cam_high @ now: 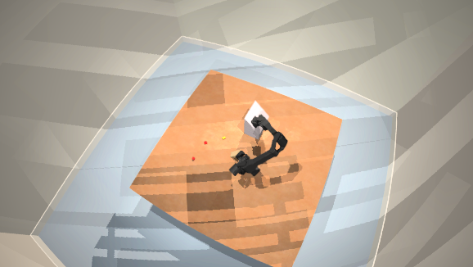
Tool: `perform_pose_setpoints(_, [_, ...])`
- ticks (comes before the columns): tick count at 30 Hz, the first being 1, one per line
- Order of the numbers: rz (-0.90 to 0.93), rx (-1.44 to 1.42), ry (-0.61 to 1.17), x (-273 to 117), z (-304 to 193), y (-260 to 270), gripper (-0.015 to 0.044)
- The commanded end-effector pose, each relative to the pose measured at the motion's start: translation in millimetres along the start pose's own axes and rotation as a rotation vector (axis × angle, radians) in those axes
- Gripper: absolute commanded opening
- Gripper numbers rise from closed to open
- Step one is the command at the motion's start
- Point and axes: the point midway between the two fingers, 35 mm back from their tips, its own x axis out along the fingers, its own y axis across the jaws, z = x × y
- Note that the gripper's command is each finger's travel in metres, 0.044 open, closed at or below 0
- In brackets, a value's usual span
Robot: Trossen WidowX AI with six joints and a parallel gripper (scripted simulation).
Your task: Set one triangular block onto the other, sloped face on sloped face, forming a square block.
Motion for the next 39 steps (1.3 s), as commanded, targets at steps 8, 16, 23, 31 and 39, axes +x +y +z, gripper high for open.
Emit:
perform_pose_setpoints(8, [0.012, 0.011, 0.172, -4, 14, 1, 0.0026])
perform_pose_setpoints(16, [0.012, 0.011, 0.172, -4, 14, 1, 0.0236])
perform_pose_setpoints(23, [0.012, 0.011, 0.172, -4, 14, 1, 0.0420])
perform_pose_setpoints(31, [0.012, 0.011, 0.172, -4, 14, 1, 0.0440])
perform_pose_setpoints(39, [0.010, 0.076, -0.021, -90, -23, 1, 0.0440])
